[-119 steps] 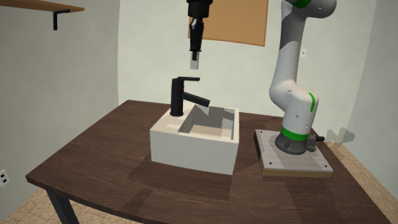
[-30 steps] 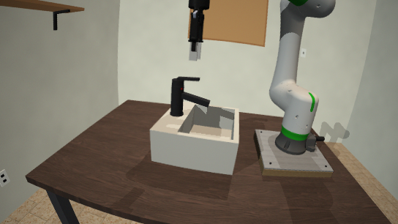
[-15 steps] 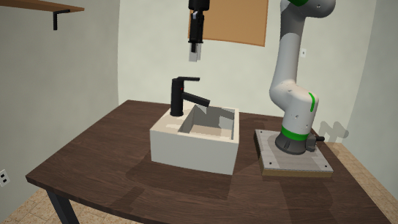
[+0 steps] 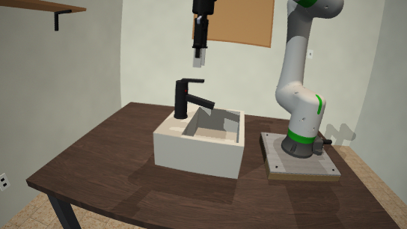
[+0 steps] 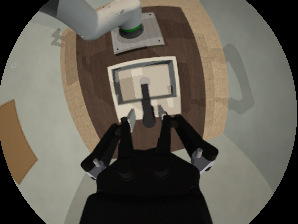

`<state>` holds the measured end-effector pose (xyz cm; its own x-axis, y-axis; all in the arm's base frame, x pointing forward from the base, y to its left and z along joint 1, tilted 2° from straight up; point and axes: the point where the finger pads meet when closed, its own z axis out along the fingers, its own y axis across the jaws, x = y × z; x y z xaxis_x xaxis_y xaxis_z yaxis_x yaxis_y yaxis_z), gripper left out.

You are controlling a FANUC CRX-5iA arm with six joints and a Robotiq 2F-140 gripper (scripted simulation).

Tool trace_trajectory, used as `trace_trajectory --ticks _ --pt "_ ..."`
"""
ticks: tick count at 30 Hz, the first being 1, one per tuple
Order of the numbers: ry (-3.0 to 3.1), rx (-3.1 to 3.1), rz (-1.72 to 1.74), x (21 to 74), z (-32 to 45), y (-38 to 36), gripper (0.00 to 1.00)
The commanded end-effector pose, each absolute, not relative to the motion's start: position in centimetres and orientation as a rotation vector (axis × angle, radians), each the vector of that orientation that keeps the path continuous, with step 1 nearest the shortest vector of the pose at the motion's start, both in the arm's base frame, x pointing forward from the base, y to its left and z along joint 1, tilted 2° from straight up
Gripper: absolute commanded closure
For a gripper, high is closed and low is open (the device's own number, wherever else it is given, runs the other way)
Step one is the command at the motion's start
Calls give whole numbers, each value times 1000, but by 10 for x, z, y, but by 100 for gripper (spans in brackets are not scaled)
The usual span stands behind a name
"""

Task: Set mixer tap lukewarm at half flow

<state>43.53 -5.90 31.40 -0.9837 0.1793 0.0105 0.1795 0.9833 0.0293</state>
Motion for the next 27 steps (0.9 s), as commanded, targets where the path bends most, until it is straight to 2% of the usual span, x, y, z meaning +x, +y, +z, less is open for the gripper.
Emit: trace_trajectory --ticks 1,27 --pt "-3121 -282 -47 435 309 -59 61" --pt "-3121 -282 -47 435 280 -57 61"
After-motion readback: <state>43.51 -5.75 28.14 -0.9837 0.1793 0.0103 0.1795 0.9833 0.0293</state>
